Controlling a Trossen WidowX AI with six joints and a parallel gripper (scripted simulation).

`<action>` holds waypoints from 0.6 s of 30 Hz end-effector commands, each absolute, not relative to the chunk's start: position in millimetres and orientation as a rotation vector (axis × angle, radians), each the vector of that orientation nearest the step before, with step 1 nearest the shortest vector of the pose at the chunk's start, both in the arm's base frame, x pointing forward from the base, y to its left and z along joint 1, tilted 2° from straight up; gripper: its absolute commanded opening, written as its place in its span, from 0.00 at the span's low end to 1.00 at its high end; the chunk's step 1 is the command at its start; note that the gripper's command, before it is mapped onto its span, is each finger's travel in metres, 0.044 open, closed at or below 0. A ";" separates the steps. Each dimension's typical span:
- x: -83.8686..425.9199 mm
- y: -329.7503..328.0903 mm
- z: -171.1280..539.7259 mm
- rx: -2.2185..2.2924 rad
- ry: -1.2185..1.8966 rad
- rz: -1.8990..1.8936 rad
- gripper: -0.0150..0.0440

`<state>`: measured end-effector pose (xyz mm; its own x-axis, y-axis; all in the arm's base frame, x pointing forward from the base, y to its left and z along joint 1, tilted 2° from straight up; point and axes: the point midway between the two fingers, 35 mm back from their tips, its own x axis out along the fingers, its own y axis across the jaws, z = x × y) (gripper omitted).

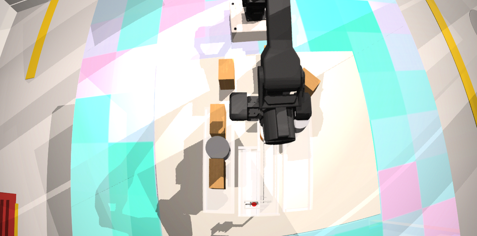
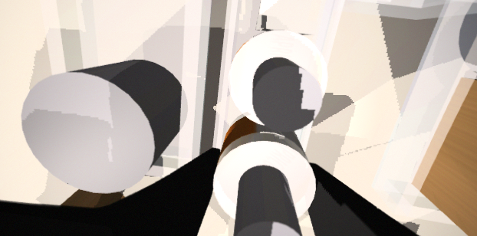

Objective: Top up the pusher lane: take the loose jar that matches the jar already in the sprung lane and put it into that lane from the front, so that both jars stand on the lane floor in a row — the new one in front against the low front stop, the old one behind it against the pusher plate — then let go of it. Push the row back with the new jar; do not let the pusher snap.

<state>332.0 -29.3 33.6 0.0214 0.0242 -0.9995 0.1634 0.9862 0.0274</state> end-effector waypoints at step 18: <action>336.1 -29.5 26.6 0.145 1.526 -0.106 0.25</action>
<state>331.9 -29.0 27.1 0.0244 0.0240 -0.9994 0.1627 0.9863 0.0276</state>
